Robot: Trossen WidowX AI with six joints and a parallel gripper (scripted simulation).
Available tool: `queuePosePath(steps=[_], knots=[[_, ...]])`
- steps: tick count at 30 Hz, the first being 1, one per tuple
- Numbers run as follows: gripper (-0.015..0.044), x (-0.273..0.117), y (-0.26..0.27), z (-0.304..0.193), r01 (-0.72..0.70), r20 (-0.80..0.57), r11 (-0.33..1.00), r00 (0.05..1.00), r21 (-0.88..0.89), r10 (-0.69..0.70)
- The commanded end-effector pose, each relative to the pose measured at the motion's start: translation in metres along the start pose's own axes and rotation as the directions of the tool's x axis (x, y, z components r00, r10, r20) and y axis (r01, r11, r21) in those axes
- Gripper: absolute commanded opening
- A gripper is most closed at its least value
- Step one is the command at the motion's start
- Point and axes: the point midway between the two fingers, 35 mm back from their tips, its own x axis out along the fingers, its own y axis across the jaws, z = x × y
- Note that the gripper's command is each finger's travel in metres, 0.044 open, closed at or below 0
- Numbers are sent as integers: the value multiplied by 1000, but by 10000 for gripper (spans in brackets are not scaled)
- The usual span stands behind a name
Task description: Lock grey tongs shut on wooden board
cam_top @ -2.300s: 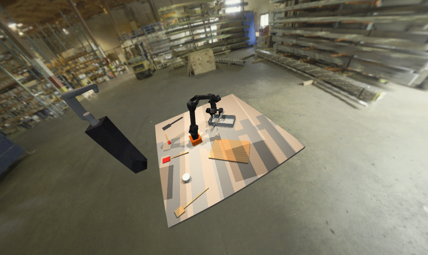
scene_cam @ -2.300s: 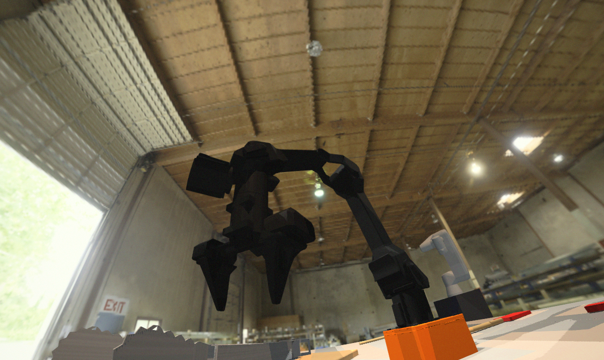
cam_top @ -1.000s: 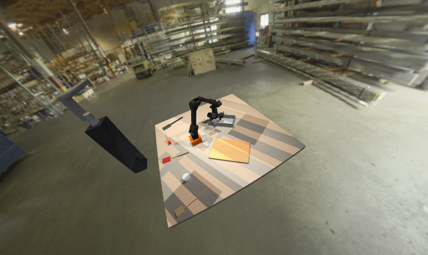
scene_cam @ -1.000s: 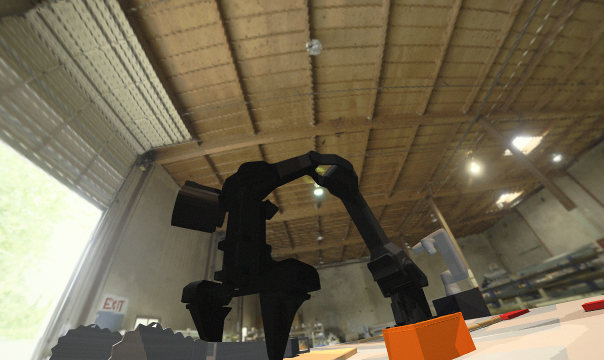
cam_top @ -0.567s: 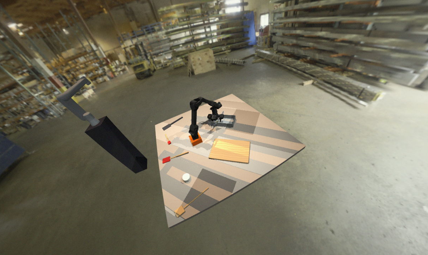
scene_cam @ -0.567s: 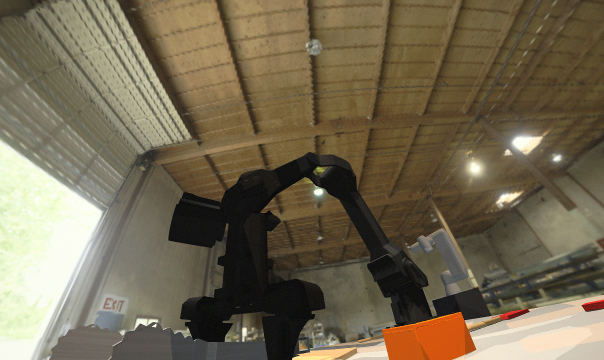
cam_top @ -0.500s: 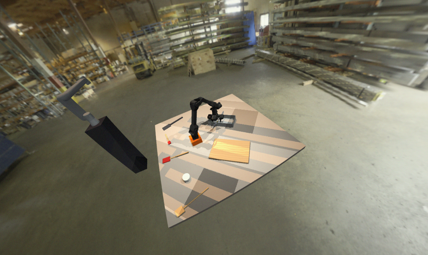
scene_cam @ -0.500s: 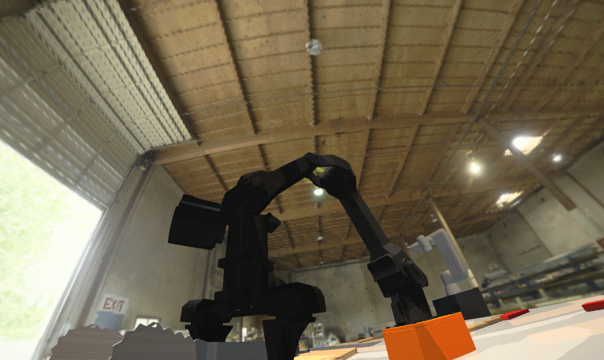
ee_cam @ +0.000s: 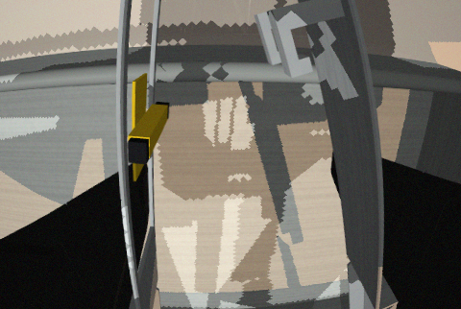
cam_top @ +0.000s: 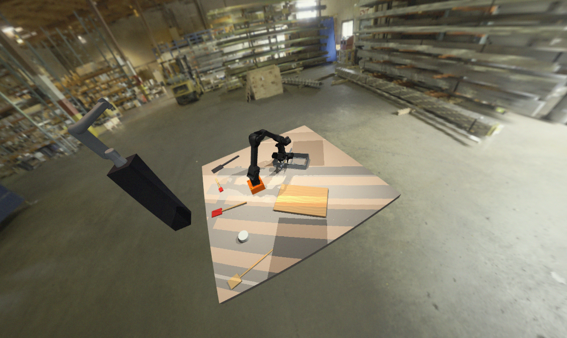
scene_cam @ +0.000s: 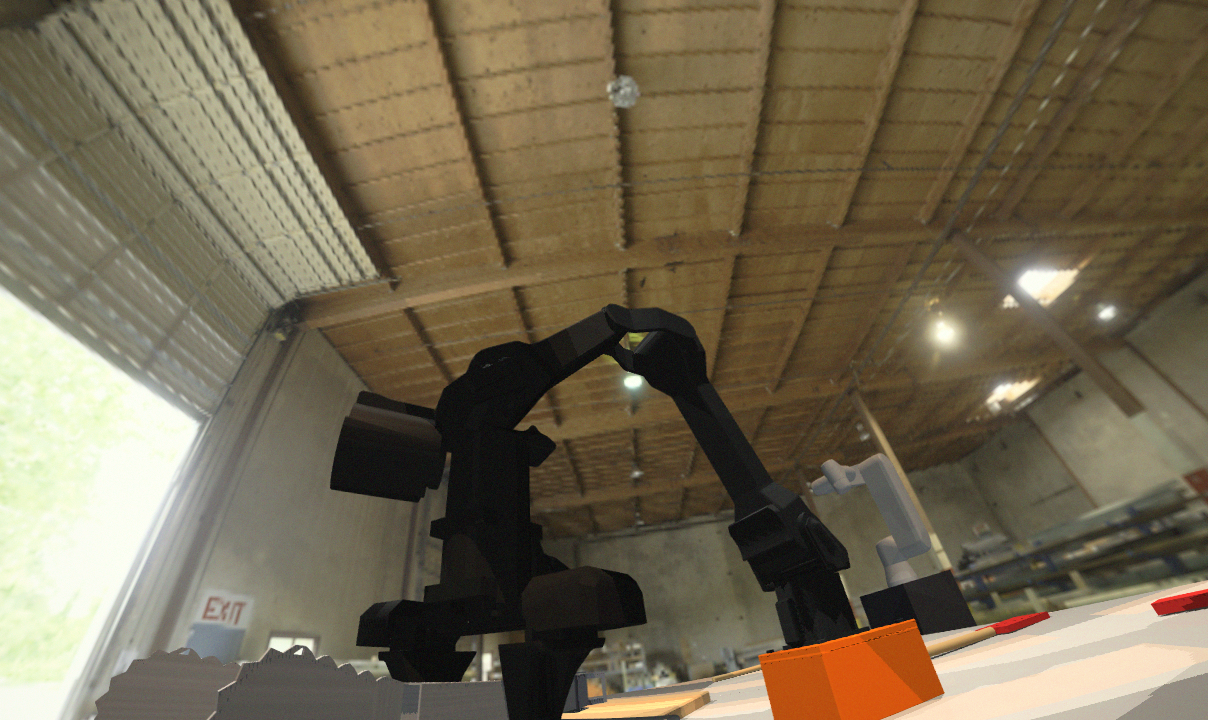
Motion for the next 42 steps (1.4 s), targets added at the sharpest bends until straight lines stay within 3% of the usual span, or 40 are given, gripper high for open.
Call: queuePosePath(steps=[1,40,42], knots=[[281,0,0,0,0,-1,1000,1000,0,0],[21,0,0,0,0,-1,1000,1000,0,0],[-31,0,0,0,0,-1,1000,1000,0,0]])
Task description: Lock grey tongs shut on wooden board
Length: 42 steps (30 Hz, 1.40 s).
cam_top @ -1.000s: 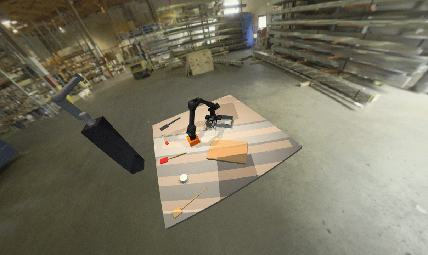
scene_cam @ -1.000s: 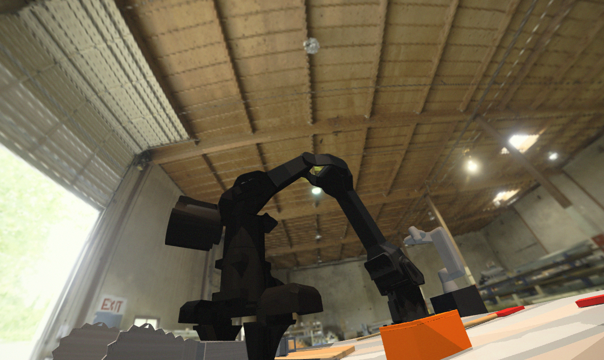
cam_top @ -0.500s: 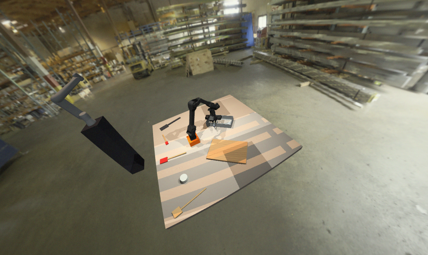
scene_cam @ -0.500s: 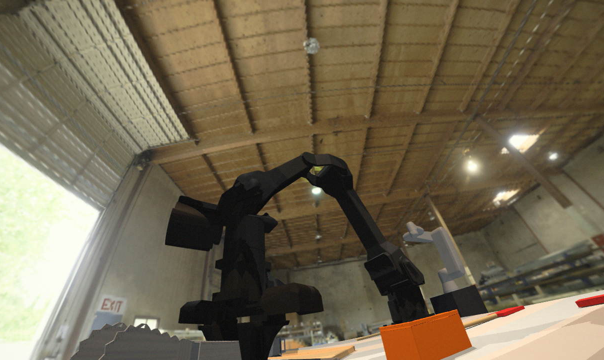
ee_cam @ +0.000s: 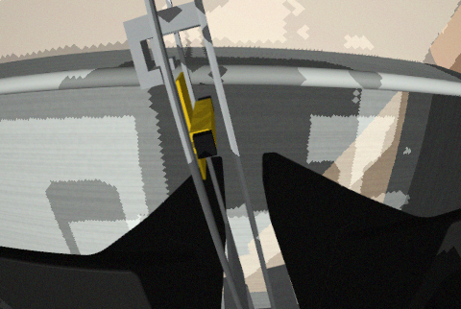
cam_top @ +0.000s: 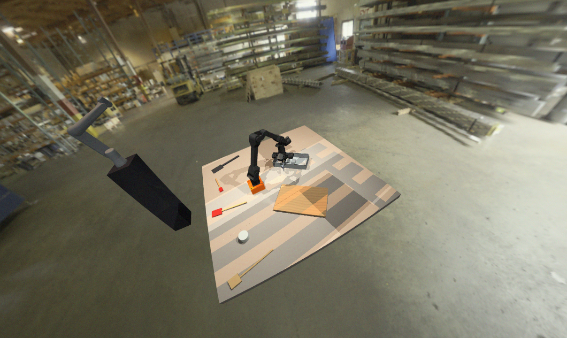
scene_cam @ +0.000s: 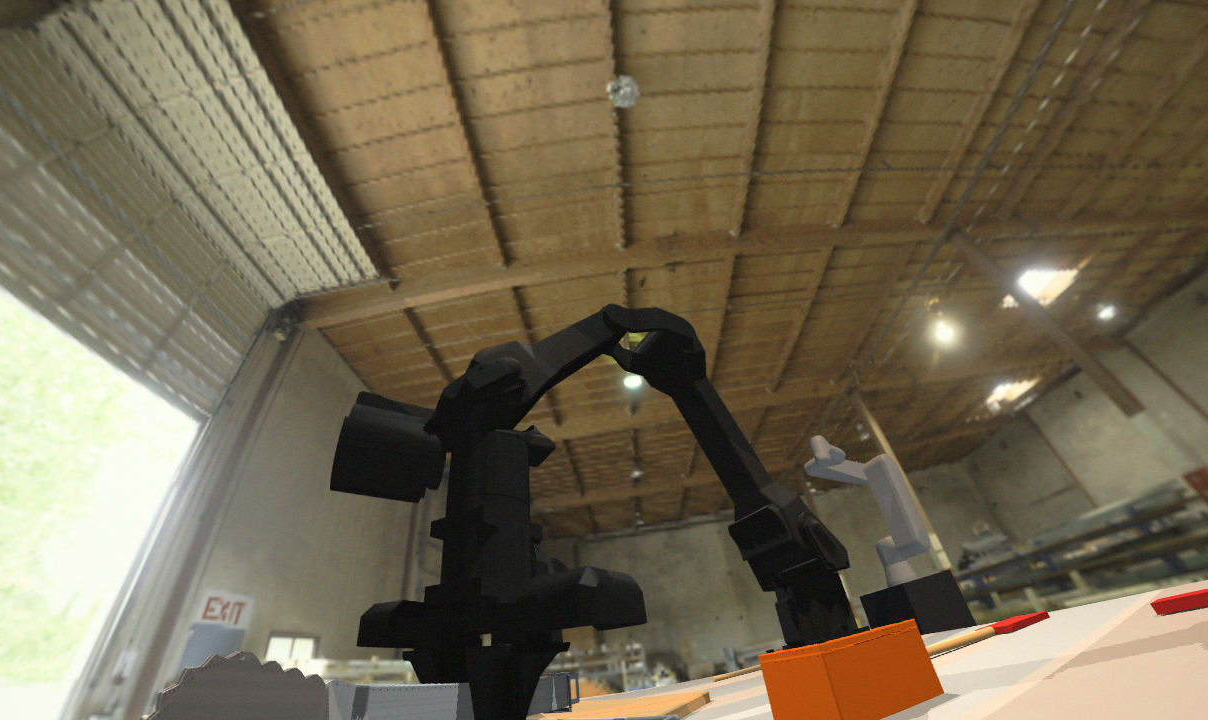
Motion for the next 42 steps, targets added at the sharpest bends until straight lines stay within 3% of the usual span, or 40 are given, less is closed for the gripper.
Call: queuePosePath(steps=[1,5,13,26,42], knots=[[-58,0,0,-1,-1,-3,1000,1000,0,1],[-150,-8,1,-2,-2,-3,1000,1000,0,2],[-150,-81,0,0,-5,0,1000,1000,-3,5],[-150,-79,5,2,-1,0,1000,1000,11,1],[-150,-81,81,49,-8,0,959,1000,285,8]])
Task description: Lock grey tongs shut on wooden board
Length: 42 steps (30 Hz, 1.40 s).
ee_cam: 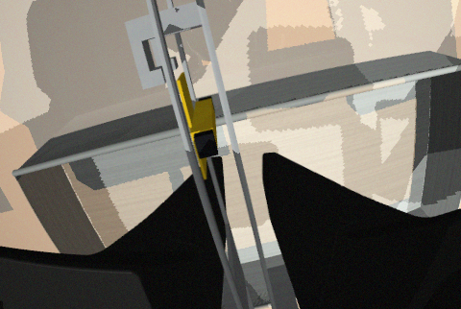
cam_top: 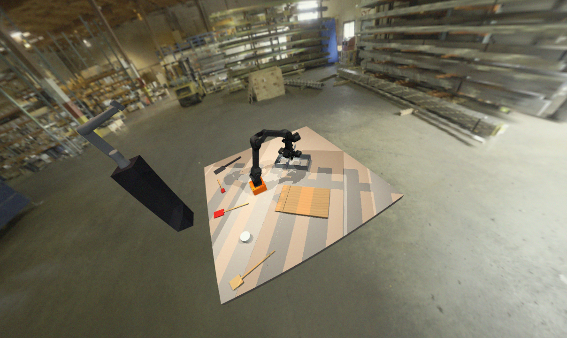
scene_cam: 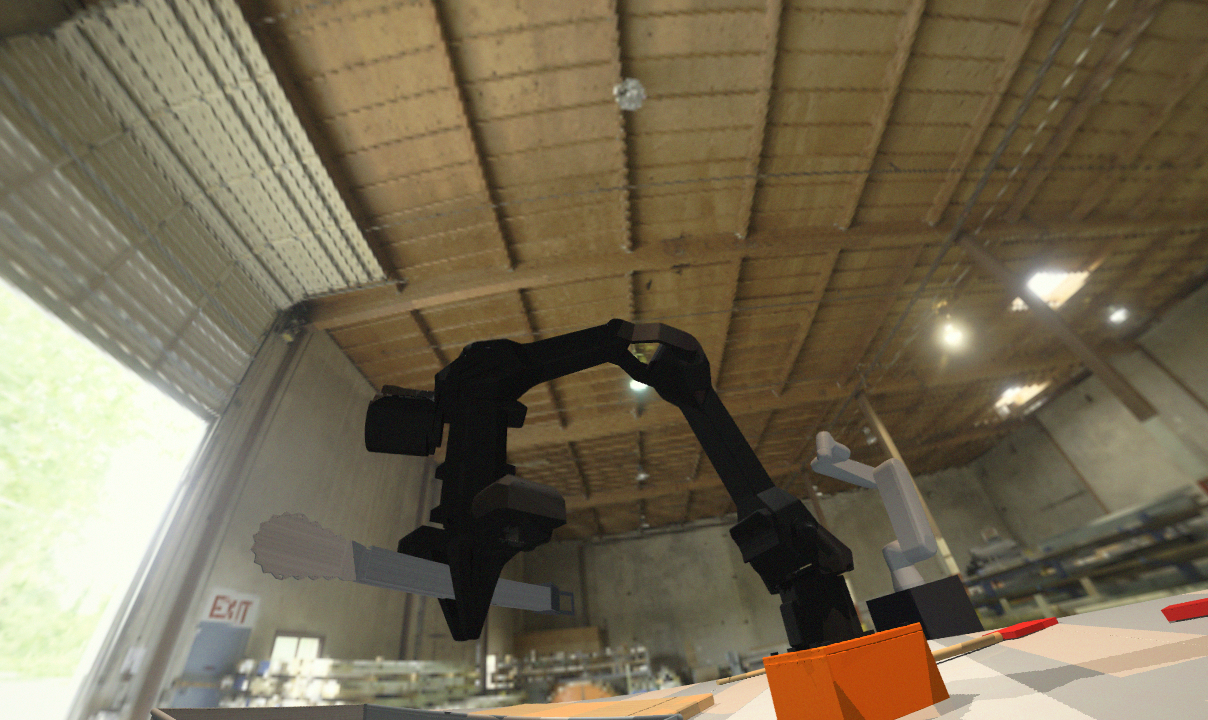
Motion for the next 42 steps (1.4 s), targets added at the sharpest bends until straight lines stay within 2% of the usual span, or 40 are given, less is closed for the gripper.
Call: queuePosePath(steps=[1,19,30,42], knots=[[-150,-3,20,7,-10,-5,998,1000,66,11],[-150,-6,107,69,-20,3,918,1000,395,21],[-150,-6,127,89,-24,4,885,1000,465,25],[-150,-9,171,149,-29,7,769,999,639,32]])
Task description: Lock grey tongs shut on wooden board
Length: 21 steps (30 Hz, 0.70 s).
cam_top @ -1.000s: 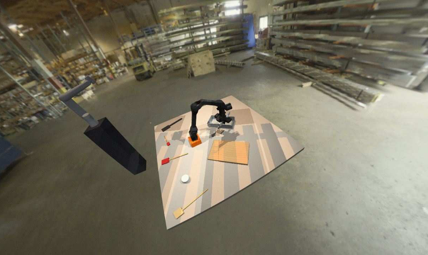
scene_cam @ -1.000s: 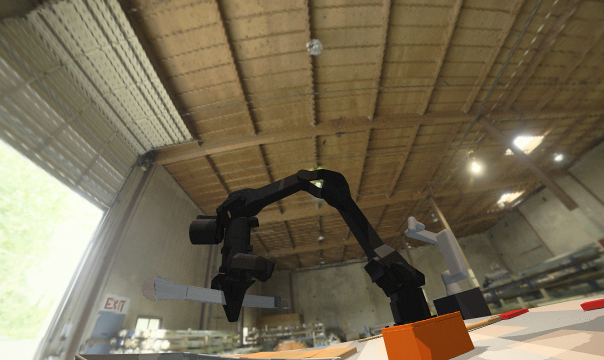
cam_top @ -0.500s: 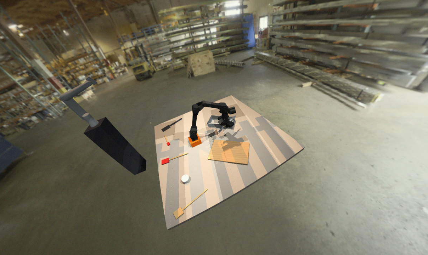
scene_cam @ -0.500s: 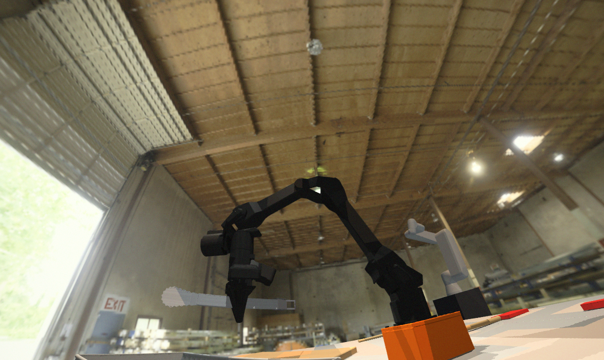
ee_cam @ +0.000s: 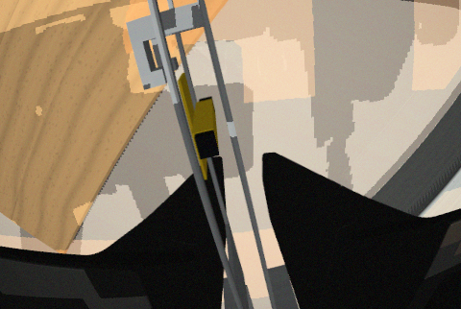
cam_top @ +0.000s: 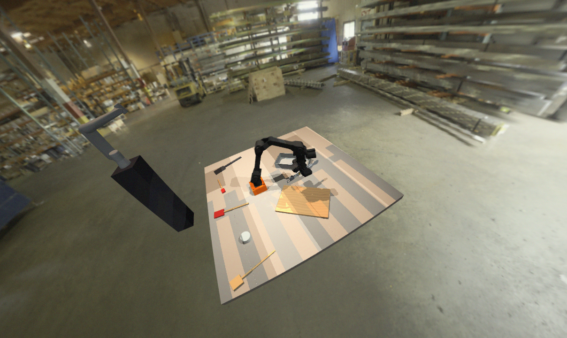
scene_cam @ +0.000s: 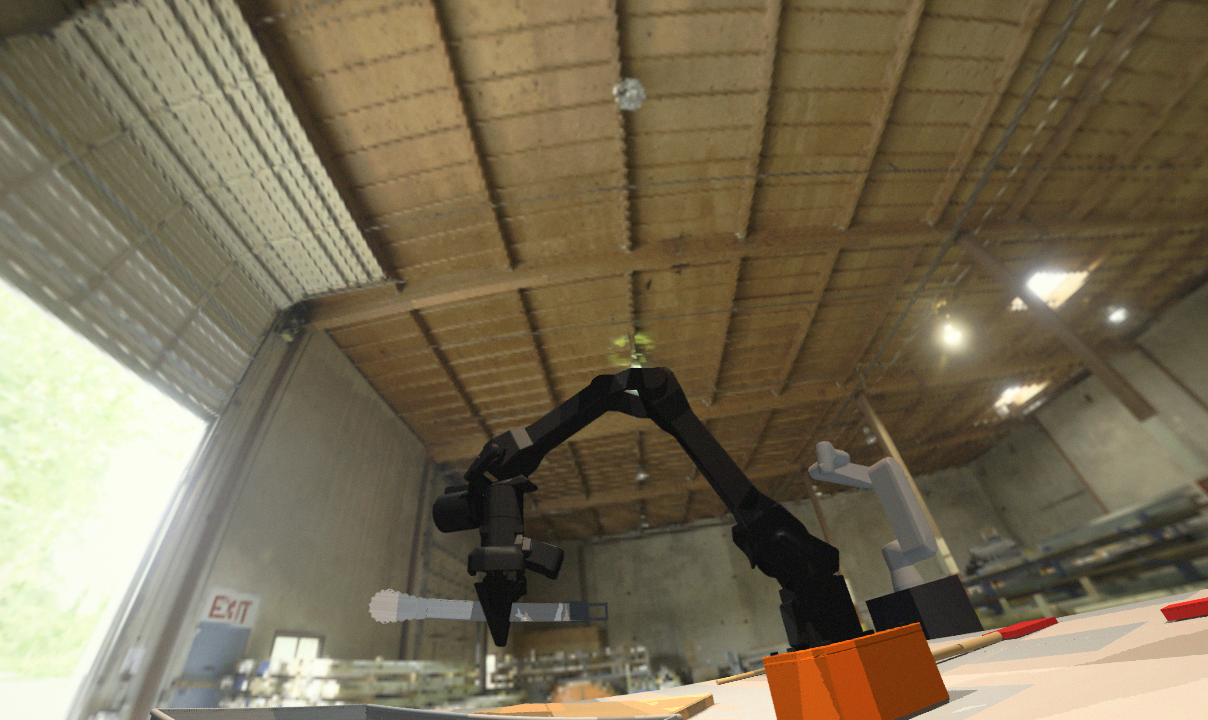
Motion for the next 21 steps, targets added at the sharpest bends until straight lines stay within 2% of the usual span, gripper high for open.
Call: queuePosePath(steps=[1,21], knots=[[-150,-3,21,7,-9,-4,998,1000,62,10],[-150,-4,126,75,-20,8,910,1000,414,18]])
